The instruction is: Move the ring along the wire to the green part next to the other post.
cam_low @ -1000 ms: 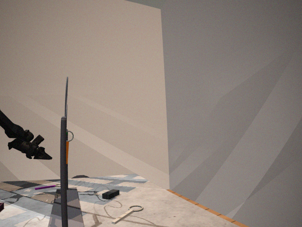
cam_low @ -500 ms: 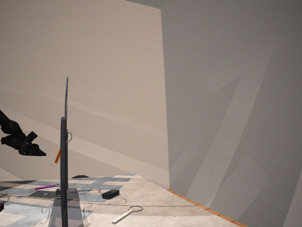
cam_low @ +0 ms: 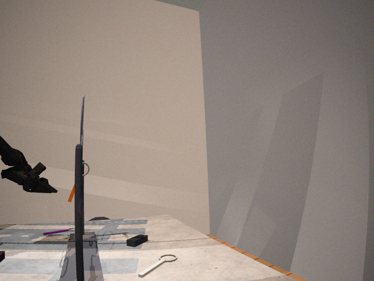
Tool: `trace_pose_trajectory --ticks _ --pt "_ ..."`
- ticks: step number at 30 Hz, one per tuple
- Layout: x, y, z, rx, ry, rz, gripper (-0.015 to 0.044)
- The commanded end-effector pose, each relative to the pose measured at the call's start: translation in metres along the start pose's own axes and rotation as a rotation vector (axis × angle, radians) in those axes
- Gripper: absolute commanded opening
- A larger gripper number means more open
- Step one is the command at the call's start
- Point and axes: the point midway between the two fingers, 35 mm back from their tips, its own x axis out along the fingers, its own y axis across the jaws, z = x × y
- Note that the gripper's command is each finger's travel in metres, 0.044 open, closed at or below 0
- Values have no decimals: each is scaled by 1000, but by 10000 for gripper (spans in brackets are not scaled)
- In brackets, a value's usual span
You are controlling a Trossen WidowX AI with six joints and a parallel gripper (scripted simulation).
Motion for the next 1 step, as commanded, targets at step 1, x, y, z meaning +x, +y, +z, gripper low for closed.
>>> trace_pose_trajectory --ticks 1 --pt "0 0 0 3 -3 -2 440"
